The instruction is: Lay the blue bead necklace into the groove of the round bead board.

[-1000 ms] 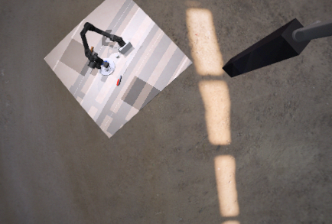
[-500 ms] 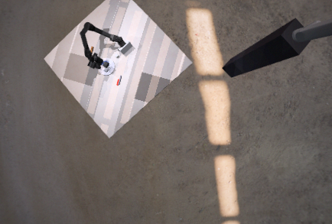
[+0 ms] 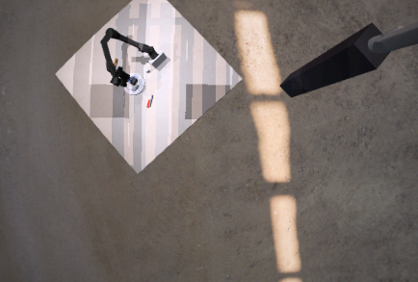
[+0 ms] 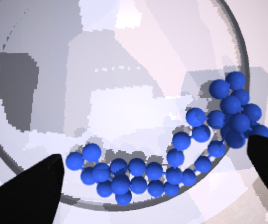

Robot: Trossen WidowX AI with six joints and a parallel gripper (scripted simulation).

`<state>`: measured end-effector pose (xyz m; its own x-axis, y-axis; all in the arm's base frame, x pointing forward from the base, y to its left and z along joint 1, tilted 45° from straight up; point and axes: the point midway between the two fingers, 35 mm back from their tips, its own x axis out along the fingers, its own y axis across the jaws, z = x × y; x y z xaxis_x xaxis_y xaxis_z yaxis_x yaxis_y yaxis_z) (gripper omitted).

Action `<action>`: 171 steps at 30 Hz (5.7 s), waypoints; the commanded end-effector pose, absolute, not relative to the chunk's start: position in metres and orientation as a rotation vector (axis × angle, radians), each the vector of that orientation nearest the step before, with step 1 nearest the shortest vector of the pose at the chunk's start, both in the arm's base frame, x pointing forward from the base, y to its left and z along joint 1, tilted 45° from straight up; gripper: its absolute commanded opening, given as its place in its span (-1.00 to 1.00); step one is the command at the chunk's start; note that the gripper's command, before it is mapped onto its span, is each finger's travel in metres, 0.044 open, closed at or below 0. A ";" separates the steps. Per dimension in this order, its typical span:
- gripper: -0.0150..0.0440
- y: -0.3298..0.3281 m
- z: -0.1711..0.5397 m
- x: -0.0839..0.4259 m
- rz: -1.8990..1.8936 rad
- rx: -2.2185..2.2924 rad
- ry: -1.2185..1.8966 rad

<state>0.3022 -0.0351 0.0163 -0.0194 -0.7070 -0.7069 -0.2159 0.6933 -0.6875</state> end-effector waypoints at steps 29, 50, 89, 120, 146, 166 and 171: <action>1.00 -0.035 0.017 0.302 -0.467 -0.774 1.576; 1.00 -0.035 0.017 0.302 -0.467 -0.774 1.576; 0.29 -0.031 0.036 0.304 -0.879 -0.321 1.335; -0.08 -0.044 0.029 0.304 -1.016 -0.145 1.224; -0.49 -0.057 0.017 0.303 -1.021 -0.141 1.224; -0.49 -0.057 0.017 0.303 -1.021 -0.141 1.224; -0.49 -0.056 0.017 0.303 -1.020 -0.141 1.224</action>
